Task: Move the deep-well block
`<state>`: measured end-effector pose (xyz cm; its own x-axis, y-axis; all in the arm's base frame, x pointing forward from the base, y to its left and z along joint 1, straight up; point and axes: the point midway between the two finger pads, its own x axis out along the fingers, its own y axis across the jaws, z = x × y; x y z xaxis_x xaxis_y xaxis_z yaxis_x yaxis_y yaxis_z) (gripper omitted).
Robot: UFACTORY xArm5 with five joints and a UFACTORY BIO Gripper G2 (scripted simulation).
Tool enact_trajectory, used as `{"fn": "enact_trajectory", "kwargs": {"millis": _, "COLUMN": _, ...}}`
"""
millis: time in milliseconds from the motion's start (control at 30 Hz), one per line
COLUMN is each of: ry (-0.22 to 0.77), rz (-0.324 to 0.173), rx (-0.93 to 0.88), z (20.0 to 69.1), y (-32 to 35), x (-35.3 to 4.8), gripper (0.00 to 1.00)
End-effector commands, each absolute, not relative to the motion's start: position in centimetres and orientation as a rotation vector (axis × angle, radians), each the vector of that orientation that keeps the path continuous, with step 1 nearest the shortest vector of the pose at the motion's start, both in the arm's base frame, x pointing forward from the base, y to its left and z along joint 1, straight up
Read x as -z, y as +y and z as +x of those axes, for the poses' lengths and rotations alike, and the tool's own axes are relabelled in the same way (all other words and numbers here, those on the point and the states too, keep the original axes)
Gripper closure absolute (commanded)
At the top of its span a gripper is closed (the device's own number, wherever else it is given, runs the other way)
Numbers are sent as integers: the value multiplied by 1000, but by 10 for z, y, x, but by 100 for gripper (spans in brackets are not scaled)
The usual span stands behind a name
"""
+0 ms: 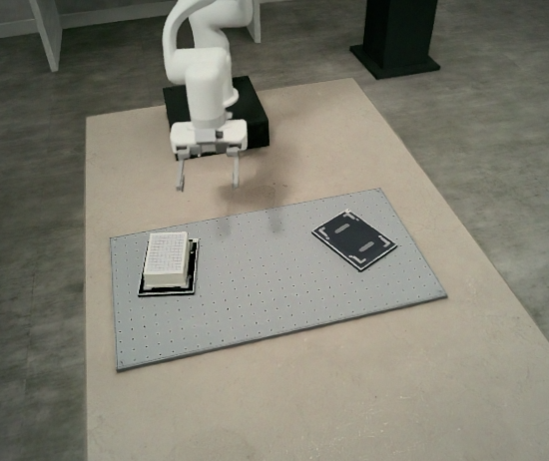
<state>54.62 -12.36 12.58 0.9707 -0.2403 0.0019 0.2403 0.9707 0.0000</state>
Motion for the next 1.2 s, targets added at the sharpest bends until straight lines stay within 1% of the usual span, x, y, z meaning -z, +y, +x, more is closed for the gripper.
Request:
{"fn": "enact_trajectory", "kwargs": {"millis": 0, "ry": -5, "rz": -4, "rx": 242, "z": 551, "y": -140, "x": -114, "gripper": 63}}
{"fn": "enact_trajectory", "kwargs": {"millis": 833, "ry": -5, "rz": -5, "rx": 242, "z": 565, "y": -229, "x": -42, "gripper": 63}}
{"fn": "enact_trajectory", "kwargs": {"millis": 1167, "ry": -5, "rz": -5, "rx": 242, "z": 566, "y": -235, "x": -37, "gripper": 63}}
